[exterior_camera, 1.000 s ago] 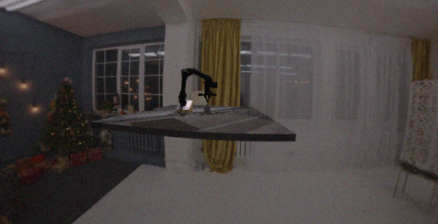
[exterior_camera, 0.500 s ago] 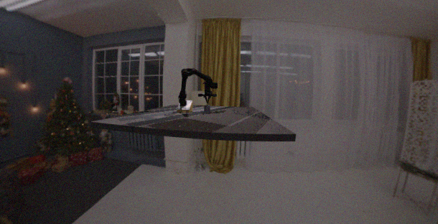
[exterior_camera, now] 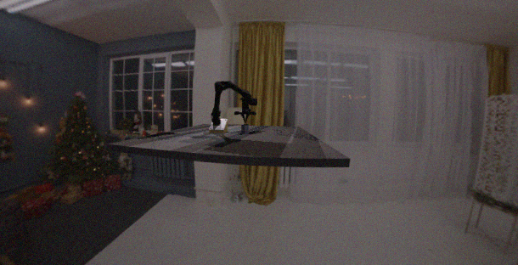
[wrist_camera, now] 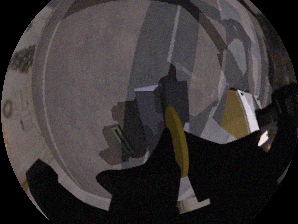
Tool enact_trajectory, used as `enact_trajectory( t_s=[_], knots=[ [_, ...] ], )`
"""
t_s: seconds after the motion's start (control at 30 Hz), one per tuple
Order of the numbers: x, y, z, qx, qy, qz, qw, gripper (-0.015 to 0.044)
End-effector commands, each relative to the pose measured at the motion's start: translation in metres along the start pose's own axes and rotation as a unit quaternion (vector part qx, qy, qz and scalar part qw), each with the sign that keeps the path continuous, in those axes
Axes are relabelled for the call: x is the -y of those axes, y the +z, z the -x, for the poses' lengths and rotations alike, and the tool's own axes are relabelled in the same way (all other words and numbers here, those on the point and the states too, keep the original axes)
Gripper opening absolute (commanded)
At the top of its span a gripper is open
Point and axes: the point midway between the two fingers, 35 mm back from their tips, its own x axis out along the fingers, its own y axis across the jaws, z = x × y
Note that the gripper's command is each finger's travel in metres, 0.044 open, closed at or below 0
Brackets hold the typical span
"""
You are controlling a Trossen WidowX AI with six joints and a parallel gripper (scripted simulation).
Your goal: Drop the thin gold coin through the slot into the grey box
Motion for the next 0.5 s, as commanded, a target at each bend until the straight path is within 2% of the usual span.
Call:
enact_trajectory(
  t_s=[0.0,0.13,0.43,0.47],
  knots=[
    [-0.0001,0.0000,0.0002,0.000,0.000,0.000,1.000,0.0053],
    [-0.0001,0.0000,0.0002,0.000,0.000,0.000,1.000,0.0157],
    [-0.0001,0.0000,0.0002,0.000,0.000,0.000,1.000,0.0161],
    [-0.0001,0.0000,0.0009,0.000,0.000,0.000,1.000,0.0187]
  ],
)
